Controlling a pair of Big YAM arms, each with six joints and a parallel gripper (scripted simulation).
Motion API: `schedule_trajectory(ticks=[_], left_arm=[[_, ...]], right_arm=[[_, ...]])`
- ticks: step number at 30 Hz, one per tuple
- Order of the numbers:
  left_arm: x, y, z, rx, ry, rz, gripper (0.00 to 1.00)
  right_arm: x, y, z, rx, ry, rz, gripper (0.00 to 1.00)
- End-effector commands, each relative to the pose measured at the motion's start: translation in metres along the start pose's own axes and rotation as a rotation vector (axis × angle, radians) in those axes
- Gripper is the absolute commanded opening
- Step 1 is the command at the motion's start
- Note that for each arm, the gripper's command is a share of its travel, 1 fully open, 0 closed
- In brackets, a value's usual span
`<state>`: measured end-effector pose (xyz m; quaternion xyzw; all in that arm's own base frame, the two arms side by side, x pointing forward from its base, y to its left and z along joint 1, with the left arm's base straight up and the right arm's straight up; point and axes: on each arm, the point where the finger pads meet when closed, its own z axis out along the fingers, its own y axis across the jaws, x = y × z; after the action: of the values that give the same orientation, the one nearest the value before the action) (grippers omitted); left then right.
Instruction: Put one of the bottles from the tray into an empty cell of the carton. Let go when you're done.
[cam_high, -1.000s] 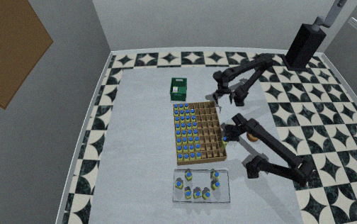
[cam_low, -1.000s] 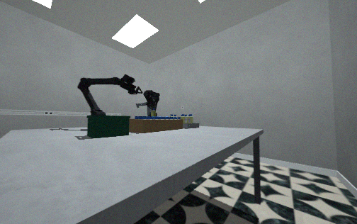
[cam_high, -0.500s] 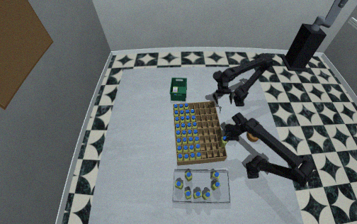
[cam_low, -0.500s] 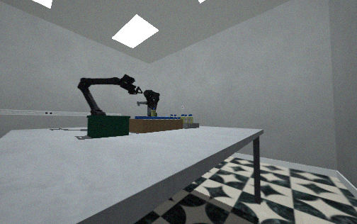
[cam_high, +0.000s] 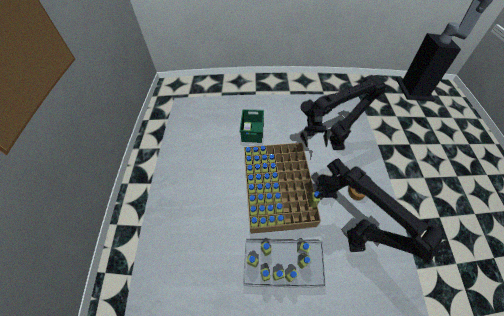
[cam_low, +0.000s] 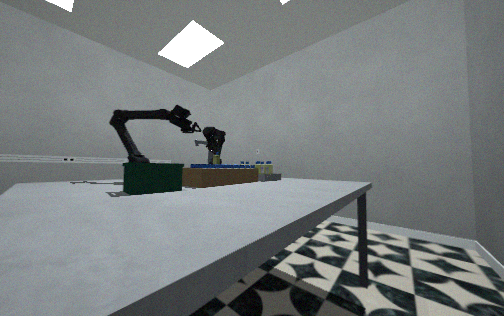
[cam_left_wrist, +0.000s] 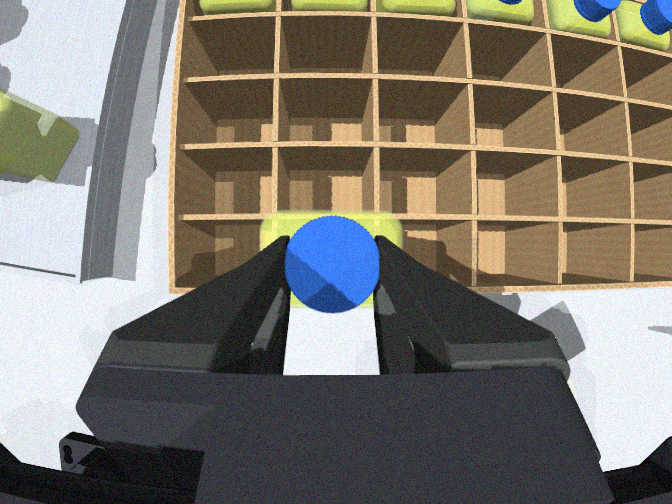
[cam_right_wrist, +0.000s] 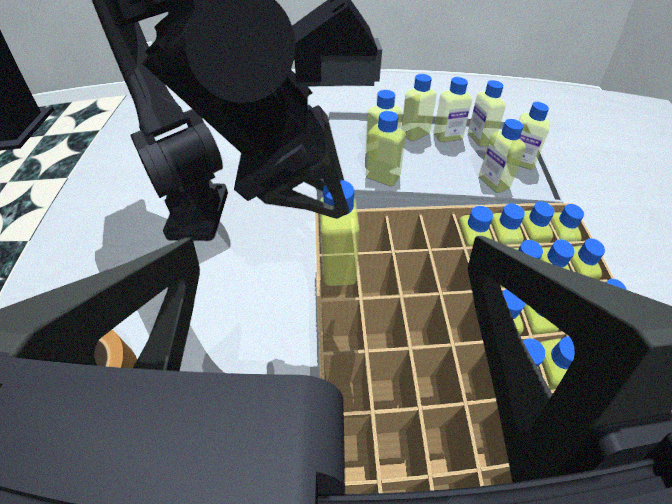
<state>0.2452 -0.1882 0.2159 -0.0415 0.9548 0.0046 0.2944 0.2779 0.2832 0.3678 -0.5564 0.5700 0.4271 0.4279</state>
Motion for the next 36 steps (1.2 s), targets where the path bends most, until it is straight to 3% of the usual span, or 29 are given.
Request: schedule_trajectory(ticks=[1,22,36], left_arm=[[-0.007,-0.004,0.001,0.025,-0.032,-0.029,0.21],[0.042,0.001,0.066,0.017,-0.022,-0.016,0.21],[0.054,0.0,0.084,0.021,-0.025,-0.018,0.21]], right_arm=[[-0.017,-0.004,-0.003,0.008,-0.021,-0.041,1.0],[-0.017,-0.004,-0.003,0.008,-0.021,-0.041,1.0],[-0.017,-0.004,-0.003,0.008,-0.021,-0.041,1.0]])
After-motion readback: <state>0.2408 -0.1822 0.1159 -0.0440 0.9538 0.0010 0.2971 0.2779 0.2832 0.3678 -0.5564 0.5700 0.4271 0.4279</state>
